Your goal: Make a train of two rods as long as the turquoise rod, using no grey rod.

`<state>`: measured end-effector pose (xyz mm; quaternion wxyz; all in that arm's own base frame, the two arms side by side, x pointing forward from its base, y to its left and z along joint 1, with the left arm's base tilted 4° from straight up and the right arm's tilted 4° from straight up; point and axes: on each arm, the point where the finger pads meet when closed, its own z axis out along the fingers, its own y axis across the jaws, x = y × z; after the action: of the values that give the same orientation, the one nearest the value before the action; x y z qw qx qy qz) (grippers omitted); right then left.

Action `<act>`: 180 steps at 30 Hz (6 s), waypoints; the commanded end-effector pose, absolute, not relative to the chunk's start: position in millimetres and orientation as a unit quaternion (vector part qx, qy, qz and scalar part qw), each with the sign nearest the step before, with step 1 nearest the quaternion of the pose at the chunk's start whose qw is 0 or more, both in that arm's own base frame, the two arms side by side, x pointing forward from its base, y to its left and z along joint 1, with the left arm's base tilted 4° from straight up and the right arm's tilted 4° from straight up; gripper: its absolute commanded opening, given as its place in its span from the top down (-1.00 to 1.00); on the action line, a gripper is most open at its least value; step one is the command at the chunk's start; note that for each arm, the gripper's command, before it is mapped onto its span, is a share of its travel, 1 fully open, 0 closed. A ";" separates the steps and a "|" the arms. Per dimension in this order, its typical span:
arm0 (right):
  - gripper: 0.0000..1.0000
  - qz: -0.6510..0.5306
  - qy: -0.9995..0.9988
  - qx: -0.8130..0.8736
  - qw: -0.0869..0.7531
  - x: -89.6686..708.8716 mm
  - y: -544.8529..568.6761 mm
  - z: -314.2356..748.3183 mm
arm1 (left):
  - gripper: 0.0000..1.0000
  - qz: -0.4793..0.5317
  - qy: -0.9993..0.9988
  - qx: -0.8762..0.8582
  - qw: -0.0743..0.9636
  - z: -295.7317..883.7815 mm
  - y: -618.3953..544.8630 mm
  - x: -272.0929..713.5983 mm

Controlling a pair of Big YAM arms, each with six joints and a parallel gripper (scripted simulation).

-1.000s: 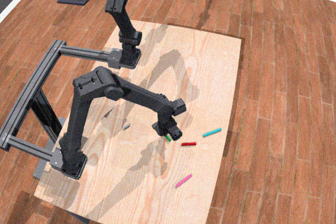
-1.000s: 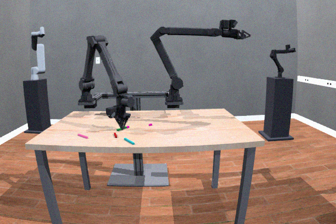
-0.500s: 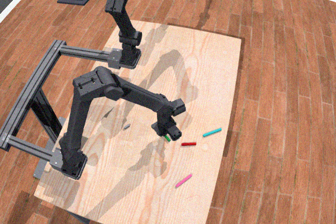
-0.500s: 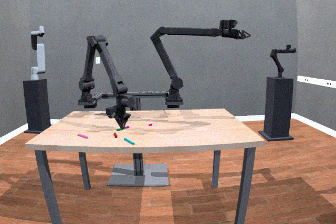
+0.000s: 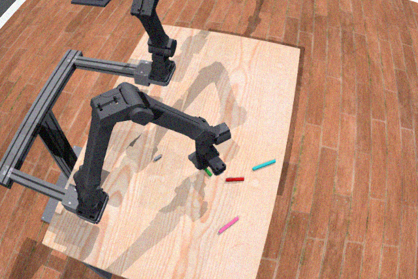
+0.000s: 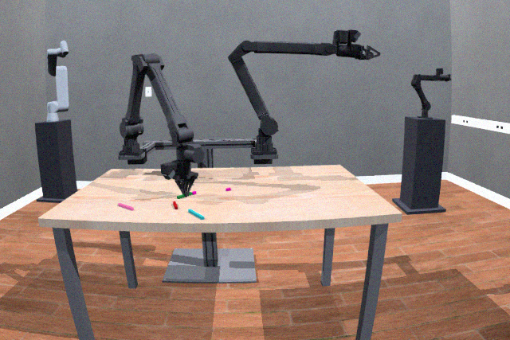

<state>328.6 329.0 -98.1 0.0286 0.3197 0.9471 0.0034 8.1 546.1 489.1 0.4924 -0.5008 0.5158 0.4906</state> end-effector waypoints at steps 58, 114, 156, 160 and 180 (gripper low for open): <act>0.53 0.024 0.947 0.317 0.039 336.9 351.5 -87.2 | -1.00 0.500 0.500 -0.496 0.504 504.6 541.9 4.9; -1.00 0.029 0.947 0.316 0.042 334.8 356.2 9.9 | -1.00 0.500 0.500 -0.496 0.504 504.6 541.9 4.9; -1.00 0.036 0.947 0.317 0.044 327.9 356.3 116.8 | -1.00 0.500 0.500 -0.496 0.504 504.6 541.9 4.9; -1.00 0.036 0.947 0.317 0.044 327.9 356.3 116.8 | -1.00 0.500 0.500 -0.496 0.504 504.6 541.9 4.9; -1.00 0.036 0.947 0.317 0.044 327.9 356.3 116.8 | -1.00 0.500 0.500 -0.496 0.504 504.6 541.9 4.9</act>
<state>315.0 331.3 88.8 0.0278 0.3197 0.9471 0.0027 8.1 546.1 489.1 0.4924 -0.5008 0.5158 0.4906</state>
